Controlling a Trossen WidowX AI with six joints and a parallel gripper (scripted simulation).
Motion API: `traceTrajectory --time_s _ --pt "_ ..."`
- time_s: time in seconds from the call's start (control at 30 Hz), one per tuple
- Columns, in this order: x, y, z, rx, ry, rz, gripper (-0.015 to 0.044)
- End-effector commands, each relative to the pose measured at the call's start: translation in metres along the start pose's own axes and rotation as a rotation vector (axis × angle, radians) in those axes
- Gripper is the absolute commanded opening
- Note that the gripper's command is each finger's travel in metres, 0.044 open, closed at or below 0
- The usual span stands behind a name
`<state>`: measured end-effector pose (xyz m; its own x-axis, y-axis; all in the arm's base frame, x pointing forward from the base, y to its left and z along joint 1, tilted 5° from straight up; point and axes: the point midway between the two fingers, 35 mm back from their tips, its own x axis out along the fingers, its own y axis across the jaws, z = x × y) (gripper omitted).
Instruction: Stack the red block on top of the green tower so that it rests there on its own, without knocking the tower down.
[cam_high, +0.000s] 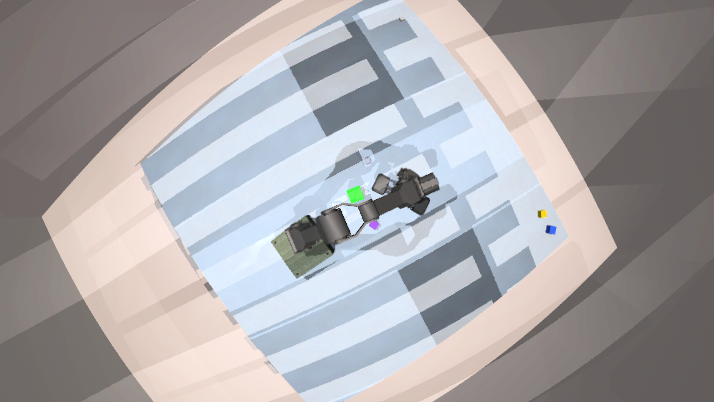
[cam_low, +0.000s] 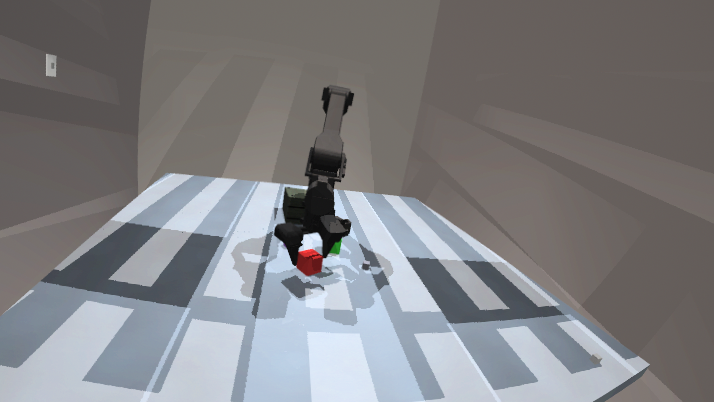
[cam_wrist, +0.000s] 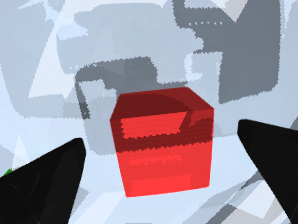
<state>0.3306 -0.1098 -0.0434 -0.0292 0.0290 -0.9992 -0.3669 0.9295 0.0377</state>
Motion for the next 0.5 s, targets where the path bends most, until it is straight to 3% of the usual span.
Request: traceTrajectory --time_s 0.0,0.47 --pt "0.007 0.001 -0.001 -0.002 0.006 0.001 0.0440" --pt "0.019 0.001 -0.002 -0.002 0.006 0.002 0.0440"
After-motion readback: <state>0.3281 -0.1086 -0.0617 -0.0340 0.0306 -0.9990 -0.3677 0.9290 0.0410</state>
